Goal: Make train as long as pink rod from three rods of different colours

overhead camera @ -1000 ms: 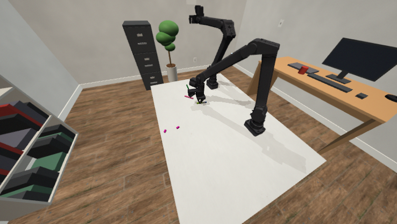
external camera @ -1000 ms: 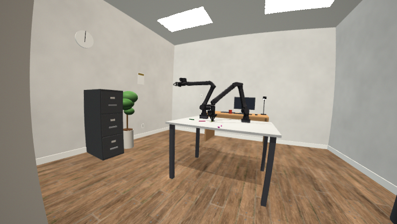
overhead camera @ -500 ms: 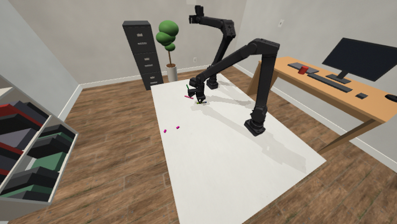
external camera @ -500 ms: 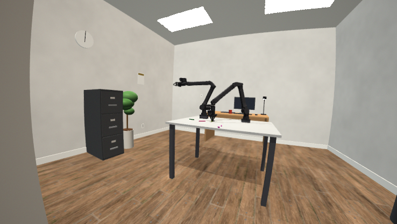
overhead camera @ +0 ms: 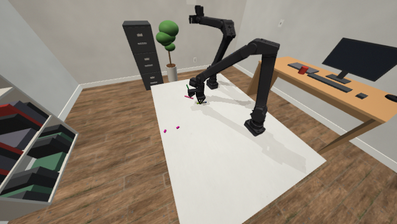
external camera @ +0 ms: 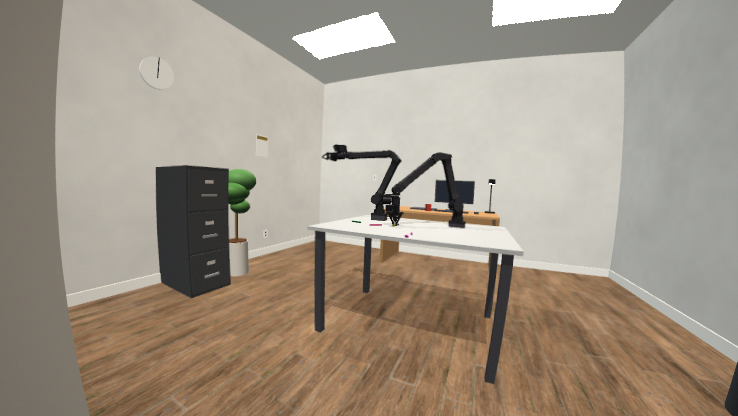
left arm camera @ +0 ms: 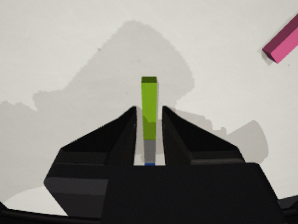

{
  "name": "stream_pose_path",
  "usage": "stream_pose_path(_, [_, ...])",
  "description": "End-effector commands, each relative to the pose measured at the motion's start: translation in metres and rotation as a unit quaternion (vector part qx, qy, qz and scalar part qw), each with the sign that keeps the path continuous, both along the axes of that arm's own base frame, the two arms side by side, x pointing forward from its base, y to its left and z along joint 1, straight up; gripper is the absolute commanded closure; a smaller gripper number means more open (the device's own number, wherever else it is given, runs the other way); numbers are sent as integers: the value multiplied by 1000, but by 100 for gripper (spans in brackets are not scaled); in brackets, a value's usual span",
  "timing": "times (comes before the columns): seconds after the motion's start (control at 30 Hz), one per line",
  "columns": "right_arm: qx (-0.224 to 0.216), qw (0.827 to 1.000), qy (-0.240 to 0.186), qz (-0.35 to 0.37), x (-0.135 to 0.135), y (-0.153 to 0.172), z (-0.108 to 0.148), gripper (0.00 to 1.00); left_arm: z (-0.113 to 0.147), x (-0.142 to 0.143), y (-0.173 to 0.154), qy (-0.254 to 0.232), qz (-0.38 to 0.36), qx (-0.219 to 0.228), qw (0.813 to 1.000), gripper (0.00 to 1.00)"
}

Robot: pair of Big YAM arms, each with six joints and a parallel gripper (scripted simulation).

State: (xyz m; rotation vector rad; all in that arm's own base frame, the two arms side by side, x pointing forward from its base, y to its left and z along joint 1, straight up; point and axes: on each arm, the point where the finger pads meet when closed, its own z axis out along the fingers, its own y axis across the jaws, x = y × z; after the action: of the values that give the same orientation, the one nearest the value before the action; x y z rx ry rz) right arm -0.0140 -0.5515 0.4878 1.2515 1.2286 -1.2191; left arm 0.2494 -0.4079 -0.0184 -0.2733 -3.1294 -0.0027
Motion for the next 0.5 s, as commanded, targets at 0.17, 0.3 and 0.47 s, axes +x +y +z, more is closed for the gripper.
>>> stream_pose_path(0.17, [-18, 1000, -4, -2, -3, 7, 13, 0, 12, 3, -12, -9, 4, -17, 1000, 77])
stream_pose_path(0.3, [-18, 1000, -4, -2, -3, 7, 13, 0, 12, 3, -12, -9, 4, -17, 1000, 77])
stream_pose_path(0.47, [-18, 1000, -4, -2, -3, 7, 13, 0, 26, 6, -17, -13, 4, -23, 1000, 77])
